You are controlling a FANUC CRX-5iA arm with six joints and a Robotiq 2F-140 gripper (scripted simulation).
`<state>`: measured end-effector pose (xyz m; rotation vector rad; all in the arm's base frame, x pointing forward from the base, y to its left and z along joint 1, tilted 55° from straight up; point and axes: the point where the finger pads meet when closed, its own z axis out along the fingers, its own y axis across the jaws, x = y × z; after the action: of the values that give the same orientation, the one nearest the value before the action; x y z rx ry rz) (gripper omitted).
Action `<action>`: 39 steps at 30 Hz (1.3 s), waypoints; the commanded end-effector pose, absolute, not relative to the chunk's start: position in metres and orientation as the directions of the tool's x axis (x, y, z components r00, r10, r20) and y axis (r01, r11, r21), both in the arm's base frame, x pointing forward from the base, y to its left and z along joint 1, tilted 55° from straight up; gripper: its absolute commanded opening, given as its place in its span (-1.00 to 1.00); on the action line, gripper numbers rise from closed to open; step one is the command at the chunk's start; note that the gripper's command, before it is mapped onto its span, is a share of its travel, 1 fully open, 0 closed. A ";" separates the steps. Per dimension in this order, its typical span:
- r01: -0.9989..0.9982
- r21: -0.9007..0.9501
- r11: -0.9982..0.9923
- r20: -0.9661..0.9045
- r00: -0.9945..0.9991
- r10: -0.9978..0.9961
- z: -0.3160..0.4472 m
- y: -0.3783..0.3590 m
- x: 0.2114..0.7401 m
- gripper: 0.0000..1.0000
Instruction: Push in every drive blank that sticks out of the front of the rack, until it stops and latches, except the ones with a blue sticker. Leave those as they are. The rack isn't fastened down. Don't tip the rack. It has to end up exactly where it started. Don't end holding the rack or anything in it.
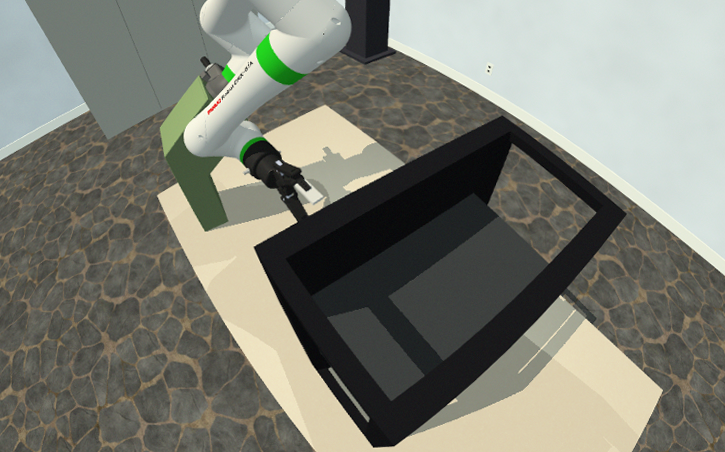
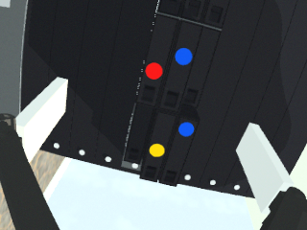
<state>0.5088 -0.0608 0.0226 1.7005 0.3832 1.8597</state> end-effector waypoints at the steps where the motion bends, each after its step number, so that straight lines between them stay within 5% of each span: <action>1: -0.236 0.574 -0.784 0.808 0.011 0.589 0.018 -0.070 0.507 1.00; 39: -0.270 0.577 -0.770 0.811 0.083 0.579 0.004 -0.095 0.500 1.00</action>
<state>0.5005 -0.0953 0.0042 1.7459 0.3056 1.7546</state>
